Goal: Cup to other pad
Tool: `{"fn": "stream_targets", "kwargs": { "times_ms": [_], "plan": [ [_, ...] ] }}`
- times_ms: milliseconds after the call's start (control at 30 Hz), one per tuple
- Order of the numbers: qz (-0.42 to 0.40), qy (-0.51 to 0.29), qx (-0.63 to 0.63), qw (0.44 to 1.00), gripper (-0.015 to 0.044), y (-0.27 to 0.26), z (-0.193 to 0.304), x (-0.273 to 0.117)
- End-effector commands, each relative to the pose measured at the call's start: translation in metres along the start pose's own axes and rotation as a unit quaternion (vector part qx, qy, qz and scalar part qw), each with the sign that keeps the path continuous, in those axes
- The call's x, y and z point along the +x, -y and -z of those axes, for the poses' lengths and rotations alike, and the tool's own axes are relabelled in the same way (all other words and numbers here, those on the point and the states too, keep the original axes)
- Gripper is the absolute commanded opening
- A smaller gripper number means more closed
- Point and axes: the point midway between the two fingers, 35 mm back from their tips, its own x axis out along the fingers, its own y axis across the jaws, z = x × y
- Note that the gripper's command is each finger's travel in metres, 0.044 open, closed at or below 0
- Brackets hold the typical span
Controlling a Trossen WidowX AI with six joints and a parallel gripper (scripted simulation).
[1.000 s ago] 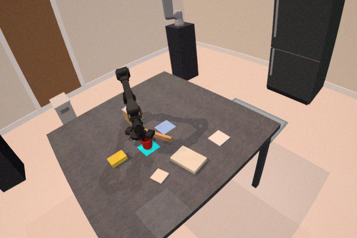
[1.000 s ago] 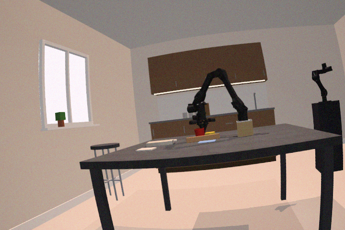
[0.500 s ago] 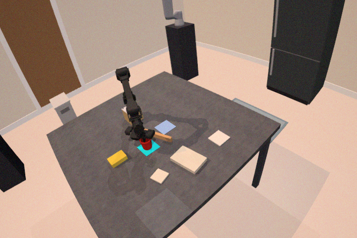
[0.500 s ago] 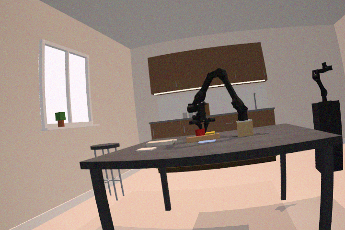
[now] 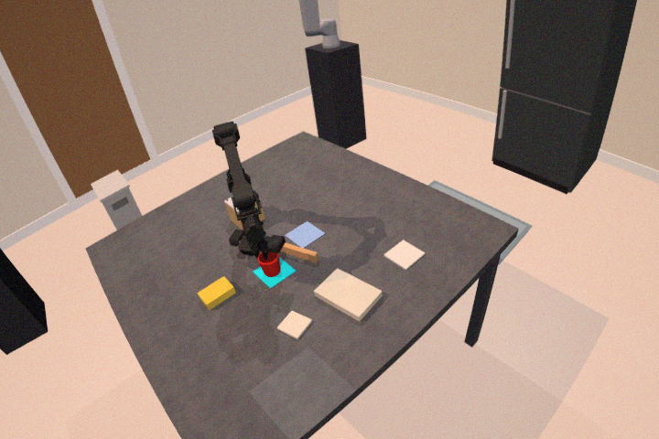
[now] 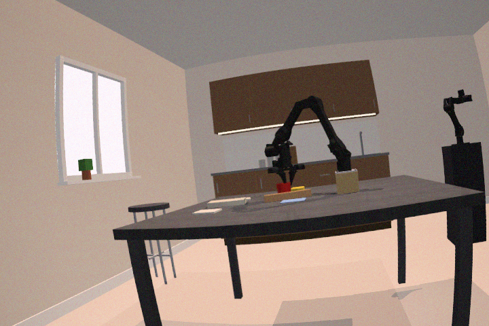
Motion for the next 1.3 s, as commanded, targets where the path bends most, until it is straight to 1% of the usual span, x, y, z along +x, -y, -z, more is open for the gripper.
{"fn": "stream_targets", "kwargs": {
  "times_ms": [0, 533, 800, 933, 1267],
  "plan": [
    [-0.001, 0.001, -0.002, 1.0, 0.0128, -0.001, -0.001, -0.008],
    [0.0, -0.001, -0.003, 1.0, 0.0128, 0.0, 0.0, -0.036],
    [0.0, -0.001, -0.001, 1.0, 0.0338, 0.0, 0.0, -0.032],
    [0.0, -0.001, -0.001, 1.0, 0.044, 0.0, -0.001, -0.039],
    [0.0, -0.001, -0.003, 1.0, 0.044, 0.0, -0.001, -0.082]
  ]
}}
